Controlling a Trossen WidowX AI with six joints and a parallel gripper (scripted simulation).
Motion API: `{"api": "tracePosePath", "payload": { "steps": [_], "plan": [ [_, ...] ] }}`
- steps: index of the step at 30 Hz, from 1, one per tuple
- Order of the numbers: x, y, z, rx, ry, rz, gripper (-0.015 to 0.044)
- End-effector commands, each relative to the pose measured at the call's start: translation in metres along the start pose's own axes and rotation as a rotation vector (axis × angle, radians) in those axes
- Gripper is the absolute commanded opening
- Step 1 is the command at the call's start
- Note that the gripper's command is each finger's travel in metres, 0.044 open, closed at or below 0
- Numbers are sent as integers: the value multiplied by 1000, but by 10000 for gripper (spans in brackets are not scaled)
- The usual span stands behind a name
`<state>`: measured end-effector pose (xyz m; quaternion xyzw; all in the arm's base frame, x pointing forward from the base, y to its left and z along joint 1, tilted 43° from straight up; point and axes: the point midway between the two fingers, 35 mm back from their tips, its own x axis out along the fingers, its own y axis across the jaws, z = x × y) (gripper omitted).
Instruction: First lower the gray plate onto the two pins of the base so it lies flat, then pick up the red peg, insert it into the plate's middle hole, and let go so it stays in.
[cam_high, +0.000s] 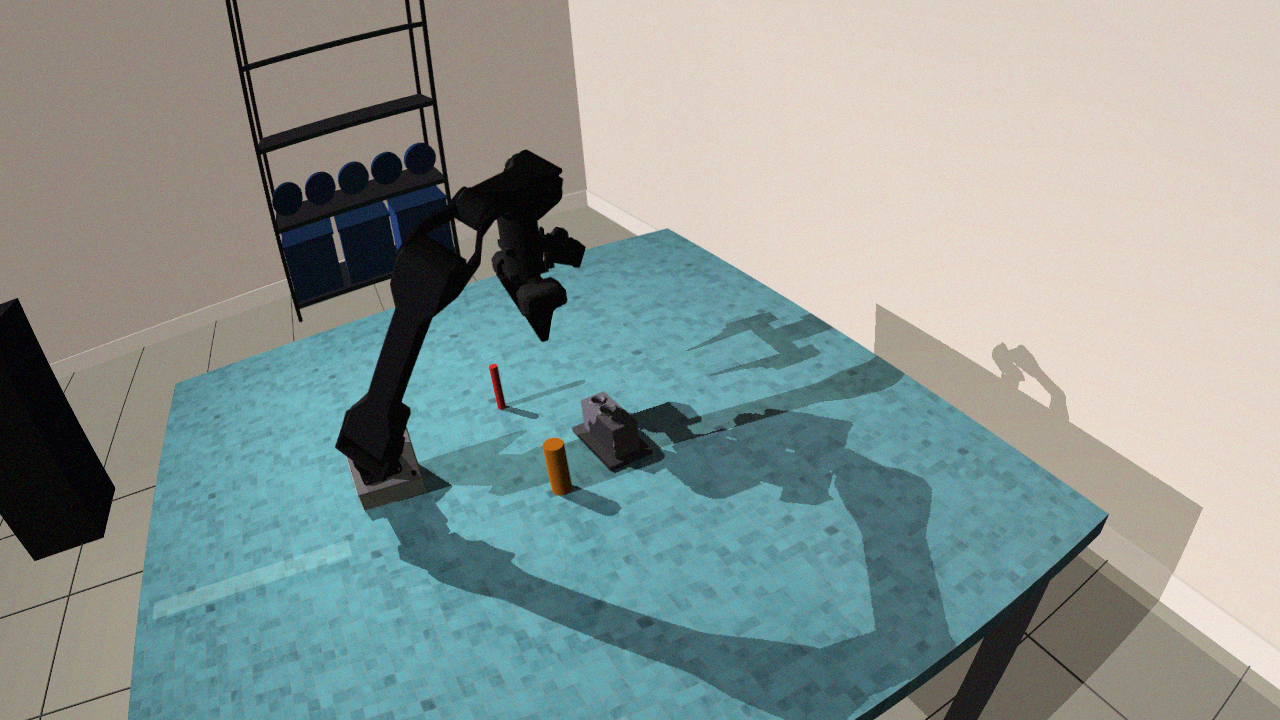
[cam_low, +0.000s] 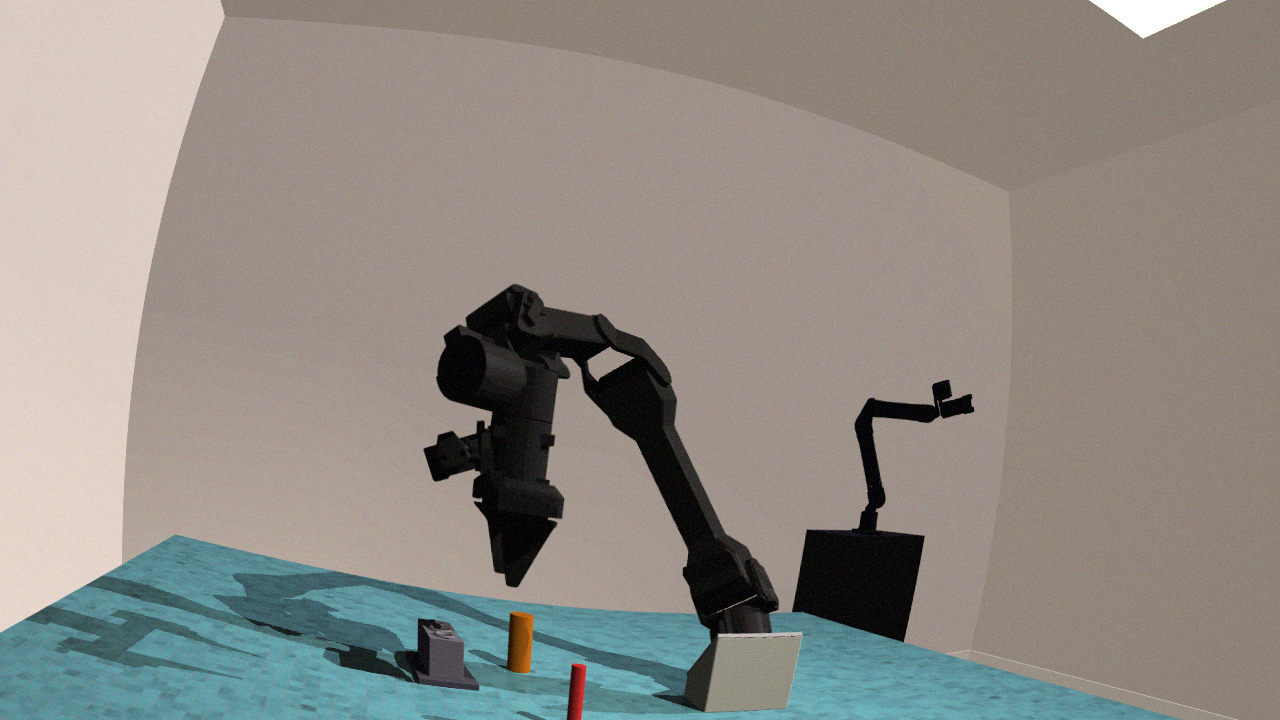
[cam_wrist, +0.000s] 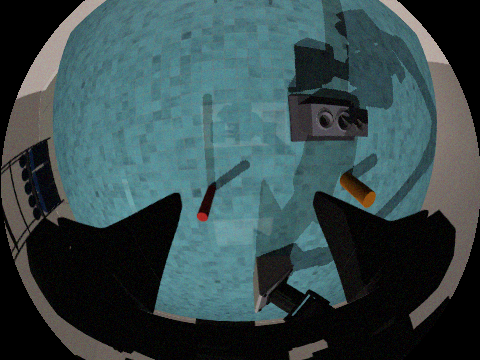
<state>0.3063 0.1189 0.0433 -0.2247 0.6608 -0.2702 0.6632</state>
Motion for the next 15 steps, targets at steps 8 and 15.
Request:
{"api": "tracePosePath", "payload": {
  "steps": [8,15],
  "plan": [
    [9,53,-70,1047,13,-28,440],
    [10,54,-70,1057,13,-28,440]
  ]
}}
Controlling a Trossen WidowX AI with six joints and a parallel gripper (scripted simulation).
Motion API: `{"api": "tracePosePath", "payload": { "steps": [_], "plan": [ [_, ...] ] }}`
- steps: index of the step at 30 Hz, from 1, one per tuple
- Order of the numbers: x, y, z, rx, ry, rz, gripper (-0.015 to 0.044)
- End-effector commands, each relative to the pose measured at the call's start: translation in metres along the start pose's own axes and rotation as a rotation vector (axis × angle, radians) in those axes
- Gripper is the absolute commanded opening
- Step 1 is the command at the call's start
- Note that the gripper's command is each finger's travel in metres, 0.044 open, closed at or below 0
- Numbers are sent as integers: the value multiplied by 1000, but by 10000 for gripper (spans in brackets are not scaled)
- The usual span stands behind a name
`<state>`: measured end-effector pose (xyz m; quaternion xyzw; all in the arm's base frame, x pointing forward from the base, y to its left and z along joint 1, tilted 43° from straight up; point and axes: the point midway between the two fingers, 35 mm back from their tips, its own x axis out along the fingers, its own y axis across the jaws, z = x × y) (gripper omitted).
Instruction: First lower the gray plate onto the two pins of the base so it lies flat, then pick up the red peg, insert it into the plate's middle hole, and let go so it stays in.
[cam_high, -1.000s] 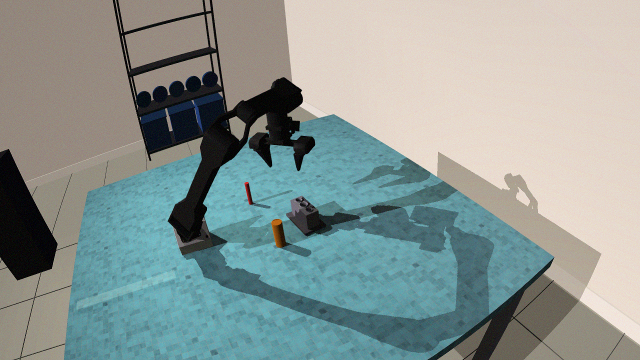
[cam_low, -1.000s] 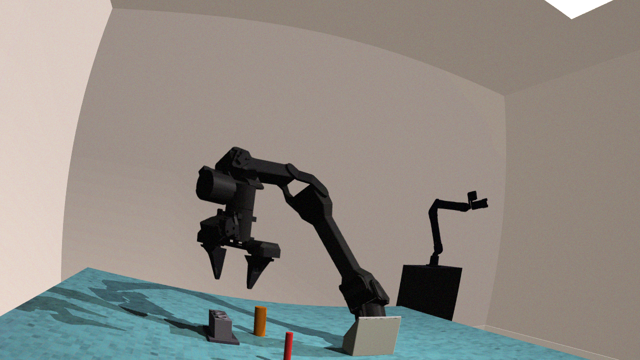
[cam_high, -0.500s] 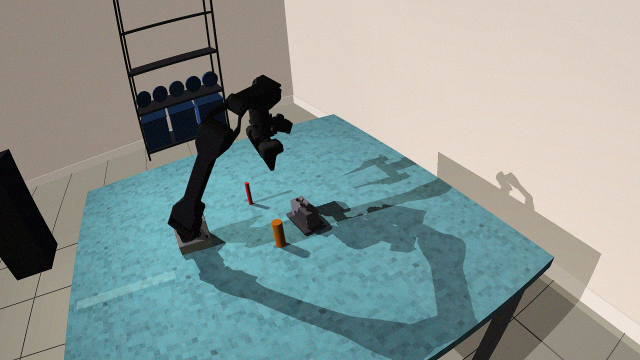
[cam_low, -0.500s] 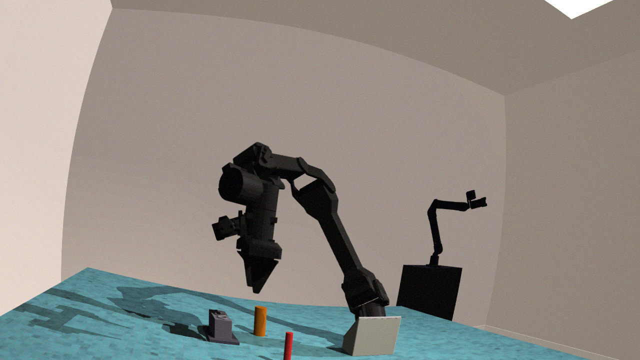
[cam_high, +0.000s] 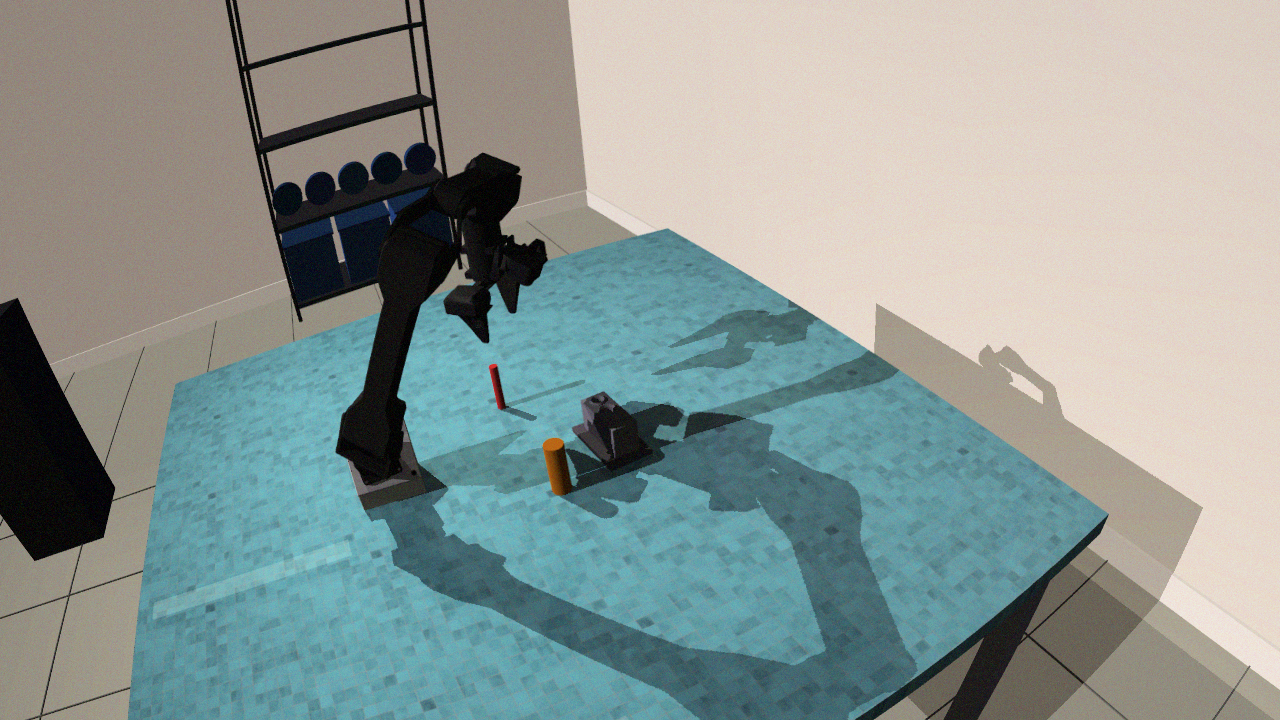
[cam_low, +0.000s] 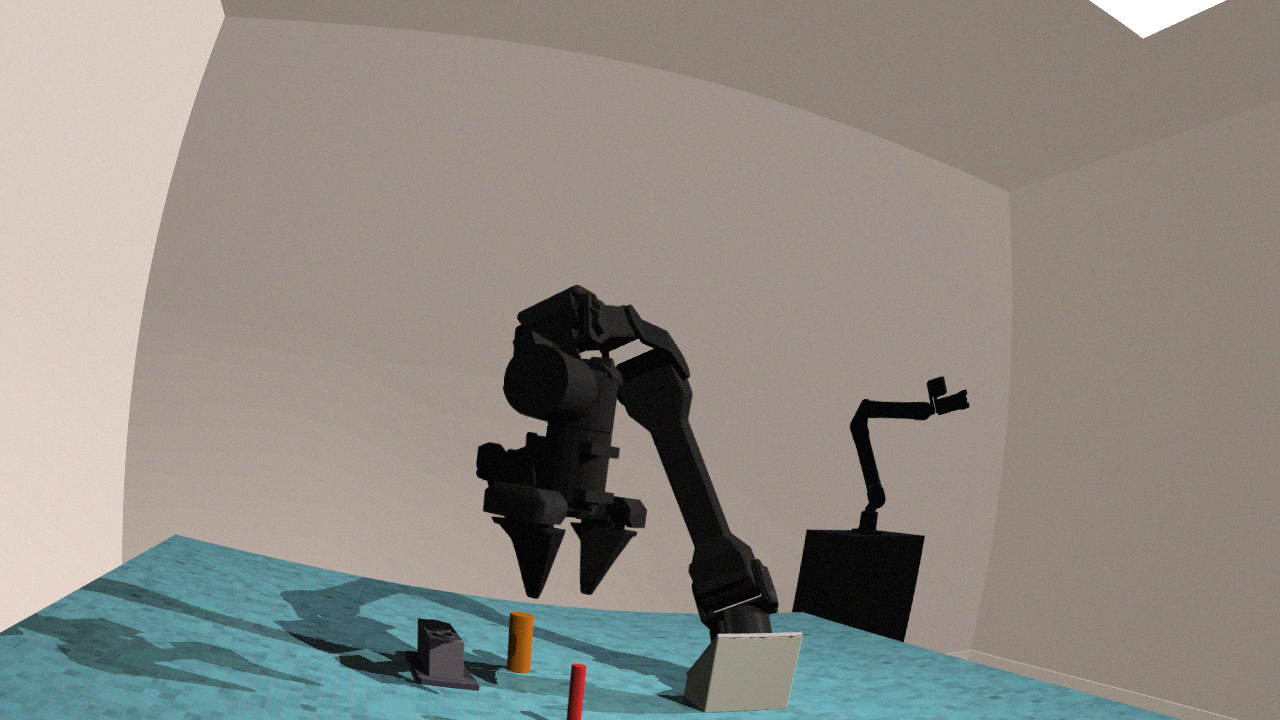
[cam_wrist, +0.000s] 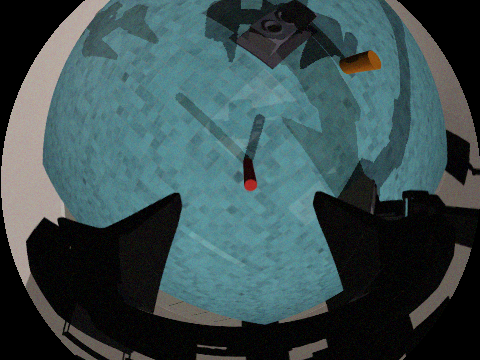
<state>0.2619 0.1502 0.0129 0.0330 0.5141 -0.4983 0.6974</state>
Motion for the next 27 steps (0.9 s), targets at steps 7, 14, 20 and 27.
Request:
{"api": "tracePosePath", "payload": {
  "steps": [7,14,20,27],
  "plan": [
    [6,-7,-26,302,5,-21,440],
    [39,-5,-24,302,4,-20,440],
    [53,-5,-24,302,3,-20,440],
    [60,-5,-24,302,3,-20,440]
  ]
}}
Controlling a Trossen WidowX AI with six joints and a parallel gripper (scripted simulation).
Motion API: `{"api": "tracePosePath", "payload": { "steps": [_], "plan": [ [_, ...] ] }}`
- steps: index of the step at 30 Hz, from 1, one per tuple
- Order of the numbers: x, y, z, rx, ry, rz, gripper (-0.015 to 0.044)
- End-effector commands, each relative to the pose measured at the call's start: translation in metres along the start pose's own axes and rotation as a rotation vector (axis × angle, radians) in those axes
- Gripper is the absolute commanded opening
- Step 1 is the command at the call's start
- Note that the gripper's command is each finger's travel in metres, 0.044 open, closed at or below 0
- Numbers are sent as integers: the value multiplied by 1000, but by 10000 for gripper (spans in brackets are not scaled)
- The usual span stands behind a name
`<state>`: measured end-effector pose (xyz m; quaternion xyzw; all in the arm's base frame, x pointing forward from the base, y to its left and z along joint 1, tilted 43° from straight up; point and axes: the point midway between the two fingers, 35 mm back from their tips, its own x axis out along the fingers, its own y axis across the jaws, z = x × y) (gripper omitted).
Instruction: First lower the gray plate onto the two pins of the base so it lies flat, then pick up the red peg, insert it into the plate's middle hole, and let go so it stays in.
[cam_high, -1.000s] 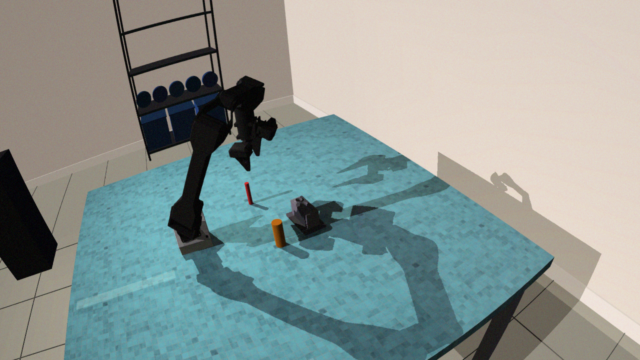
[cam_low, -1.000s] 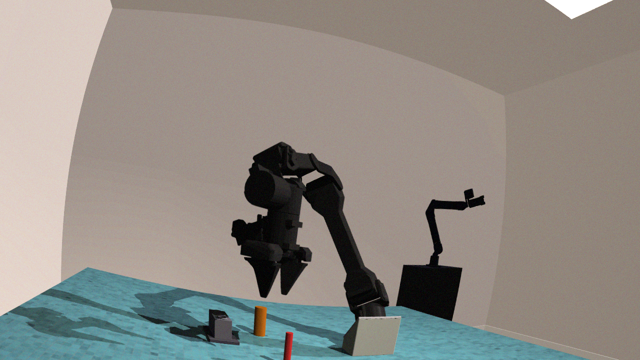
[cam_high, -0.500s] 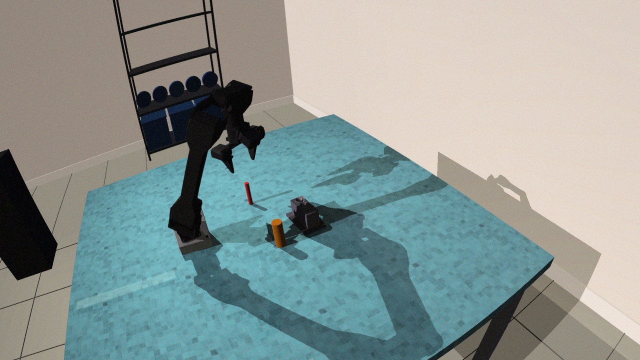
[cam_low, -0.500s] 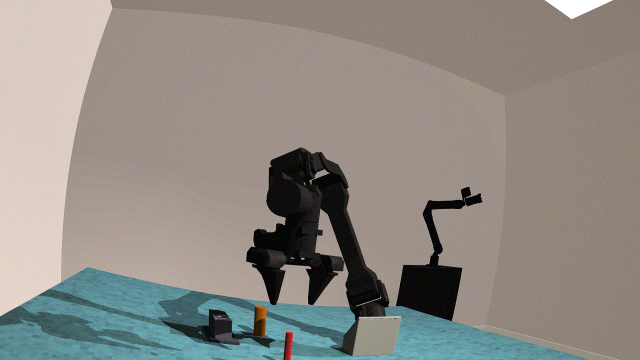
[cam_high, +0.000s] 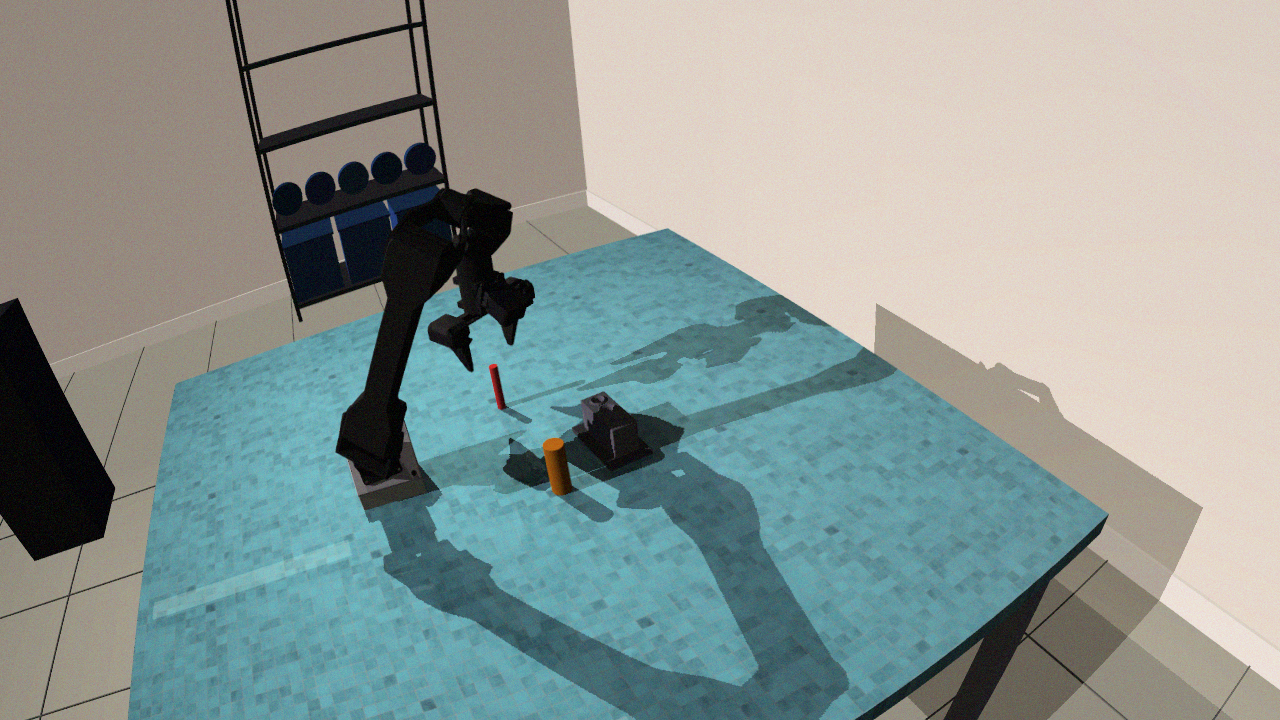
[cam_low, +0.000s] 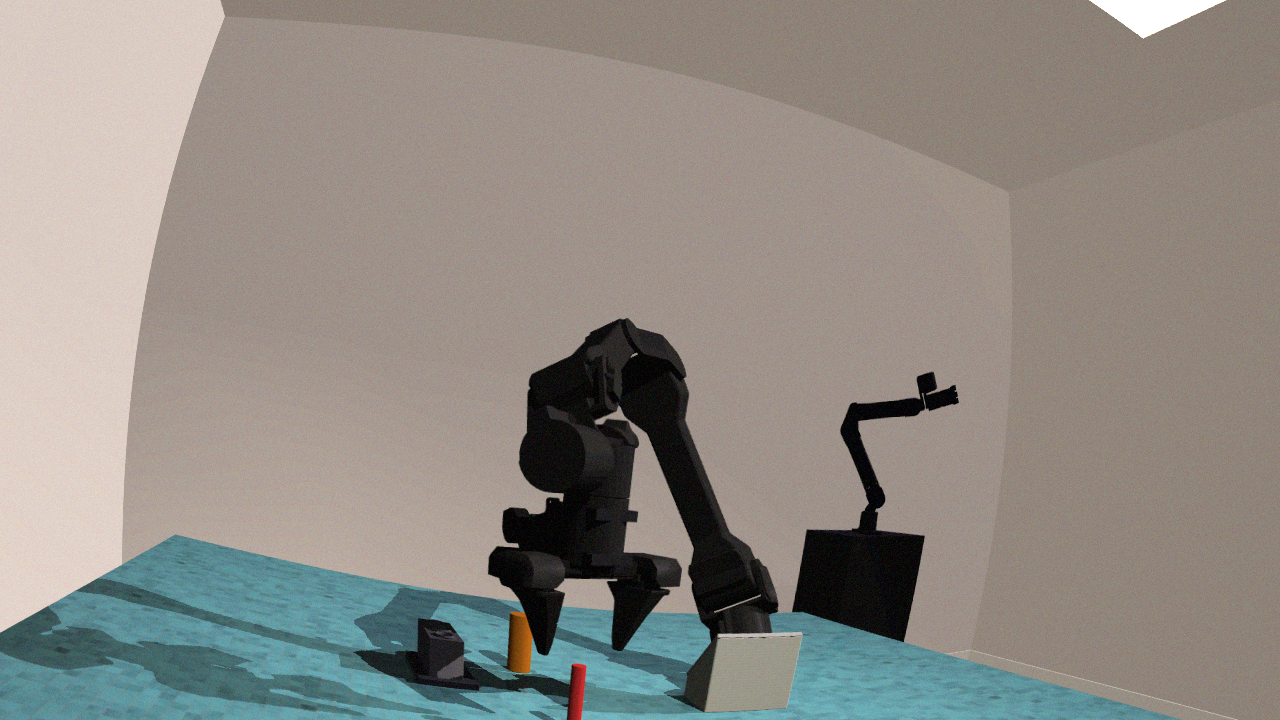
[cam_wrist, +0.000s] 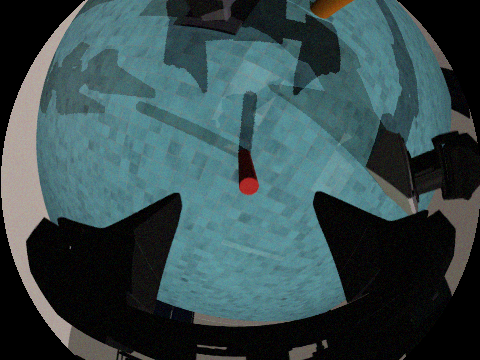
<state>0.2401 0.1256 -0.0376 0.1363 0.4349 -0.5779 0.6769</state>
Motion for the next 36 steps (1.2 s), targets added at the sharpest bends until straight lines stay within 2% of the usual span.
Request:
{"api": "tracePosePath", "payload": {
  "steps": [1,32,36],
  "plan": [
    [7,0,1,-5,-5,0,440],
    [54,-1,2,-4,-7,0,440],
    [54,-1,2,-4,-7,0,335]
  ]
}}
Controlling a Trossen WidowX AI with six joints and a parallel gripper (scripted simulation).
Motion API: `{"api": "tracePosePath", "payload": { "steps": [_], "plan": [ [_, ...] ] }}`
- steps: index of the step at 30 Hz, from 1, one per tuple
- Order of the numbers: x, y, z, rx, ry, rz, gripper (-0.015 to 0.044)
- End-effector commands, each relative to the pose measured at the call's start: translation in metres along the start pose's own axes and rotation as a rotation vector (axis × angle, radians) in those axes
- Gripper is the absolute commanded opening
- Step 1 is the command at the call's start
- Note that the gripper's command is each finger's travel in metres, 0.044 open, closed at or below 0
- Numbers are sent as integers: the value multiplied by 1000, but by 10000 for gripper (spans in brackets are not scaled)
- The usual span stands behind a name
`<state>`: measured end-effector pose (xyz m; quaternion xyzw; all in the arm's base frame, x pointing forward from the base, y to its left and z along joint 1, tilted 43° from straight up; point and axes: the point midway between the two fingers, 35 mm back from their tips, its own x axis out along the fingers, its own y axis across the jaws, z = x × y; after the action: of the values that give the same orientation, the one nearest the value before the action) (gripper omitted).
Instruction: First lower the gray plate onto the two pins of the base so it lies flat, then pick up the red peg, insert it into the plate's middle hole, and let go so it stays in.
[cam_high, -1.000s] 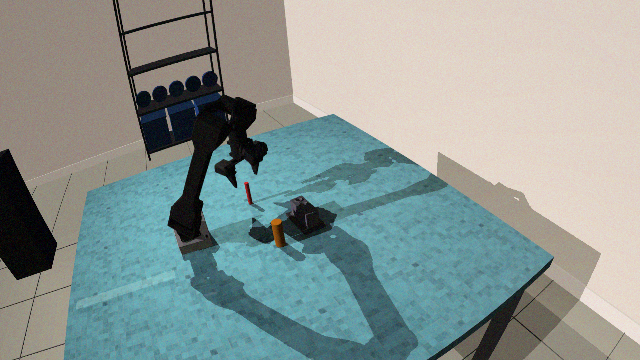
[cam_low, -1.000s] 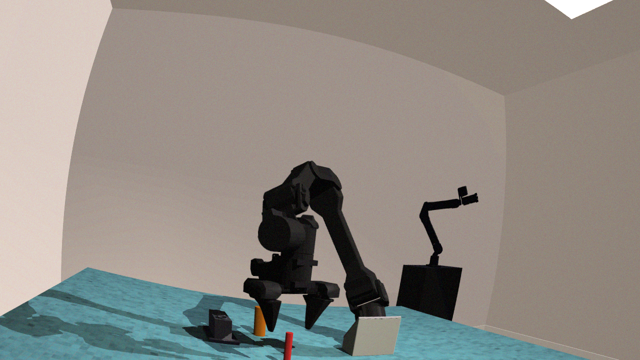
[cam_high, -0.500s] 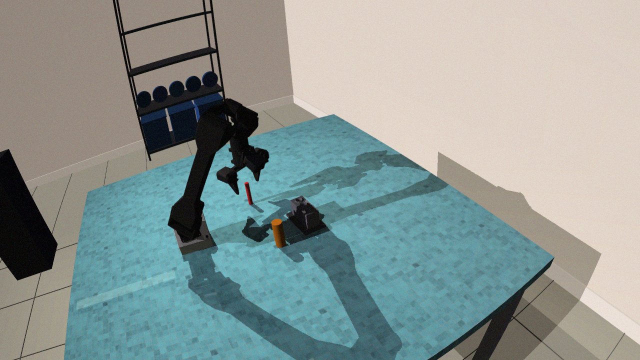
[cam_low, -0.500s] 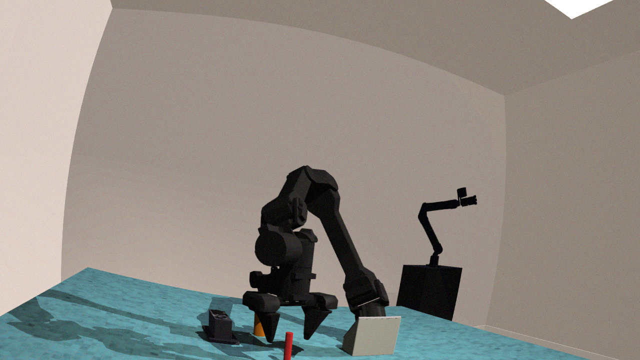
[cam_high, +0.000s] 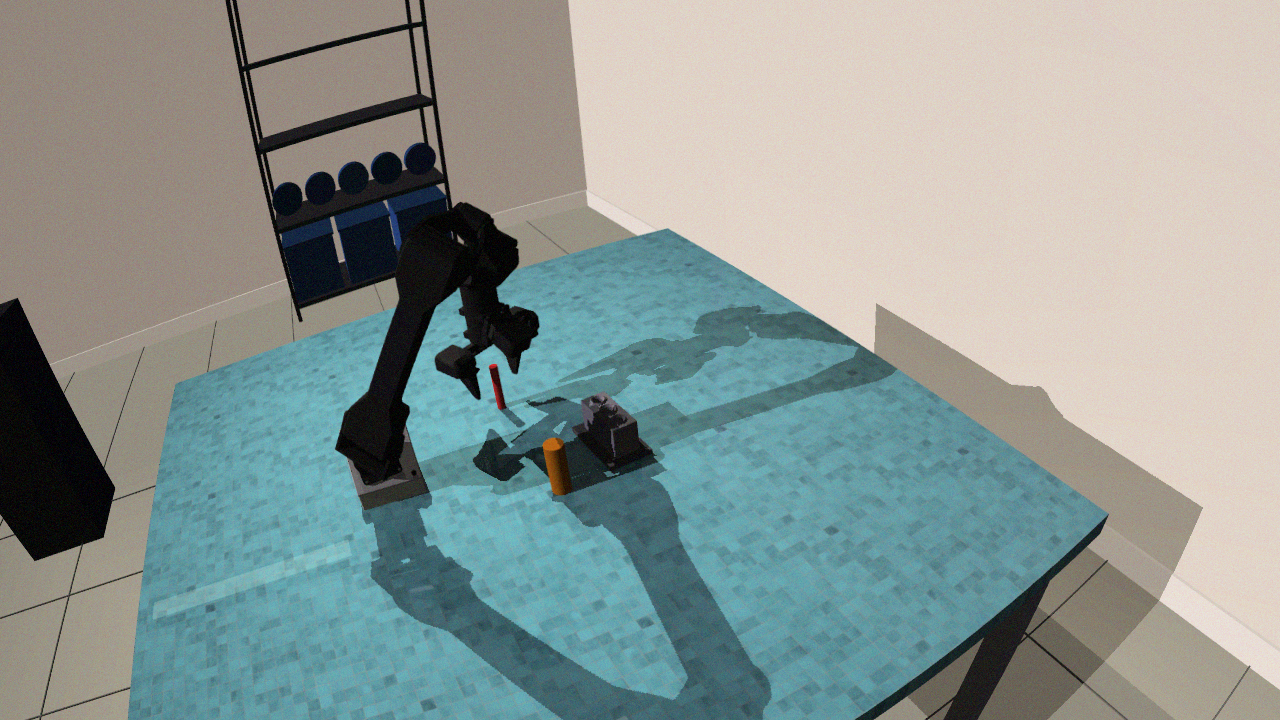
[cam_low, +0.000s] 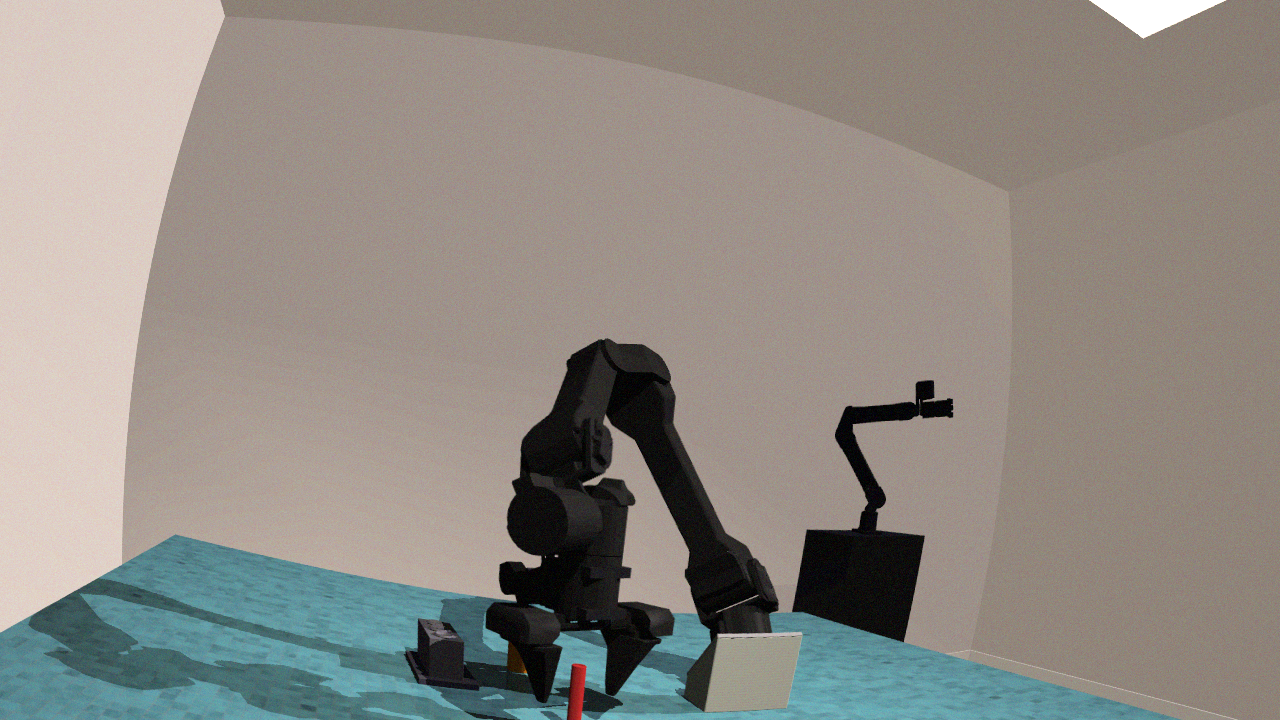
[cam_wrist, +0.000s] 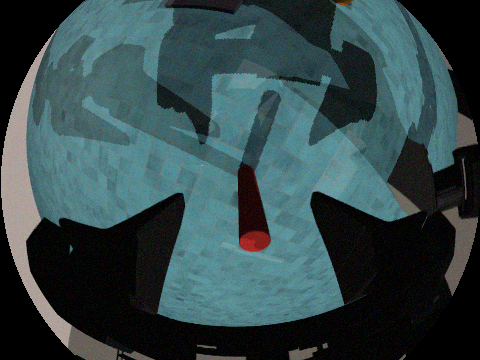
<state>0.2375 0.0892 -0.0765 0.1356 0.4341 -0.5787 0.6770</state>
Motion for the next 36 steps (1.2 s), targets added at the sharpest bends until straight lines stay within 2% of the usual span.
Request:
{"api": "tracePosePath", "payload": {
  "steps": [1,11,18,36],
  "plan": [
    [1,0,1,-5,-5,1,309],
    [1,0,1,-5,-5,1,46],
    [1,0,1,-5,-5,1,0],
    [-44,6,0,-6,-2,3,0]
  ]
}}
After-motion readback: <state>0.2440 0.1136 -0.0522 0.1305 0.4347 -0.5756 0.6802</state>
